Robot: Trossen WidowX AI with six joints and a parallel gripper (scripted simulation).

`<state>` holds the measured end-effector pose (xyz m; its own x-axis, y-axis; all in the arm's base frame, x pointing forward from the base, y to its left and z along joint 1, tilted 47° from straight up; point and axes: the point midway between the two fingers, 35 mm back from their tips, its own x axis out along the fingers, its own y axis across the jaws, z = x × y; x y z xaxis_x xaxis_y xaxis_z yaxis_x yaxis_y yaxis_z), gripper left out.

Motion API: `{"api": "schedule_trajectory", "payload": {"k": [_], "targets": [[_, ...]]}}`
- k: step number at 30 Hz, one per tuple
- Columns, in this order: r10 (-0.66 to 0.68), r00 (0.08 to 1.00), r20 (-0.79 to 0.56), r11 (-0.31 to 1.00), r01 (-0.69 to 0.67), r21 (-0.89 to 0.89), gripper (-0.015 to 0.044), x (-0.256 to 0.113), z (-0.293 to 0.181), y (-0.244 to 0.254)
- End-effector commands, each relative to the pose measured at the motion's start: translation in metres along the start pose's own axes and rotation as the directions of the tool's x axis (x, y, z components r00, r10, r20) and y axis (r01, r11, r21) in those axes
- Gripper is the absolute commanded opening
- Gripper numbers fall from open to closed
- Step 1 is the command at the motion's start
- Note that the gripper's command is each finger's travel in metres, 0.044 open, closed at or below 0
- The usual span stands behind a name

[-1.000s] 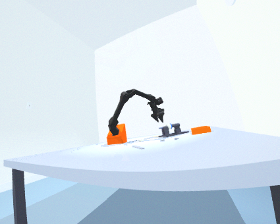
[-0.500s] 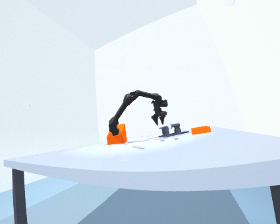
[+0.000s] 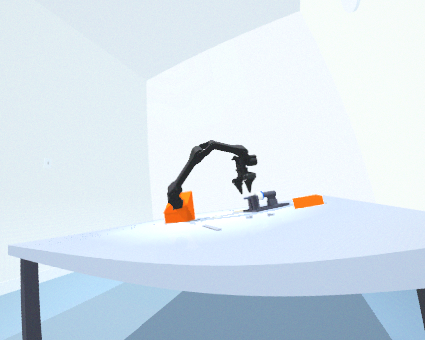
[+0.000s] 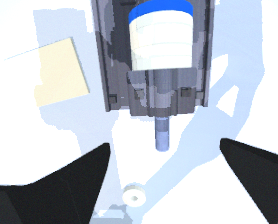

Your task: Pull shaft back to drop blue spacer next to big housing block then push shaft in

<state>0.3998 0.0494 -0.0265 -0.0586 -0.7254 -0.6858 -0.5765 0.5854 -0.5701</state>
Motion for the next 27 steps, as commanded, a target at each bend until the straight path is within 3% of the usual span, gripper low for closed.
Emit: {"api": "schedule_trajectory", "payload": {"k": [1, 27], "targets": [[-0.004, 1.0, 0.0, 1.0, 0.004, -0.003, 0.044, -0.0007, 0.0001, -0.0012], [-0.004, 1.0, 0.0, 1.0, 0.004, -0.003, 0.044, 0.0047, 0.0005, -0.0013]]}}
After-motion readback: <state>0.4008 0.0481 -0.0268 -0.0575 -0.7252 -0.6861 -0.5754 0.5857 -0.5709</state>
